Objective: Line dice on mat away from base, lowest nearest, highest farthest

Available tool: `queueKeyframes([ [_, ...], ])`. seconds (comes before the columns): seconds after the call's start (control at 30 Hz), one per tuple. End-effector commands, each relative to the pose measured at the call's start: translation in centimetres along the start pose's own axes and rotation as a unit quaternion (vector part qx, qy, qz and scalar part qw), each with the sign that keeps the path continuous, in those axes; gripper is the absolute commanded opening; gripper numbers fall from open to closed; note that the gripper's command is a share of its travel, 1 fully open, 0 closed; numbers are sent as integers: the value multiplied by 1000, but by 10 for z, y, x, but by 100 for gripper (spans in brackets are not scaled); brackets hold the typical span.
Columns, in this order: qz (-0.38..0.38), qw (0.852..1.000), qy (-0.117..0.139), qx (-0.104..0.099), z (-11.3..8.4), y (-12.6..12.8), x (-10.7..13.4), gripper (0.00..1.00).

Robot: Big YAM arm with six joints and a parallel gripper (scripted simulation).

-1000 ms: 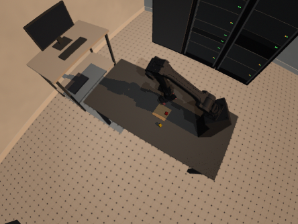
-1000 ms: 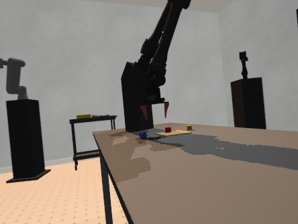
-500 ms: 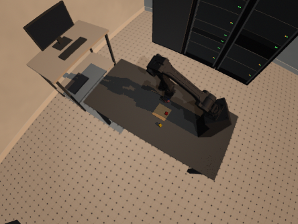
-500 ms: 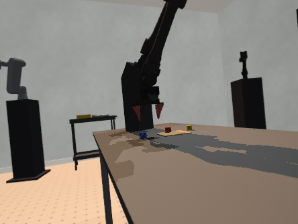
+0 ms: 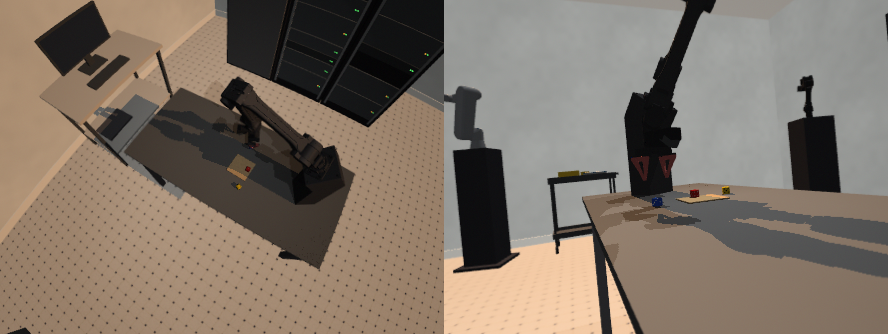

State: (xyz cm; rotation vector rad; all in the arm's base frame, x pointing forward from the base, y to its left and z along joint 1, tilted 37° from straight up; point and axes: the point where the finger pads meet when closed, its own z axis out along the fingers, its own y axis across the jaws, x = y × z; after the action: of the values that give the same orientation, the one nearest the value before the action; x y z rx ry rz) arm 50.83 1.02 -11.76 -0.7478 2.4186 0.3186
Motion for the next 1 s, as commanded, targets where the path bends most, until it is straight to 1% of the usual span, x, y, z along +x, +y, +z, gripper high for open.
queueKeyframes([
  [0.0, -42, 999, 1, 3, -1, -12, 7, 100],
  [0.13, -49, 999, -1, 5, -4, -11, 4, 100],
  [0.17, -50, 999, -2, 4, -4, -11, 4, 39],
  [0.97, -49, 999, -1, 4, -4, -11, 4, 39],
])
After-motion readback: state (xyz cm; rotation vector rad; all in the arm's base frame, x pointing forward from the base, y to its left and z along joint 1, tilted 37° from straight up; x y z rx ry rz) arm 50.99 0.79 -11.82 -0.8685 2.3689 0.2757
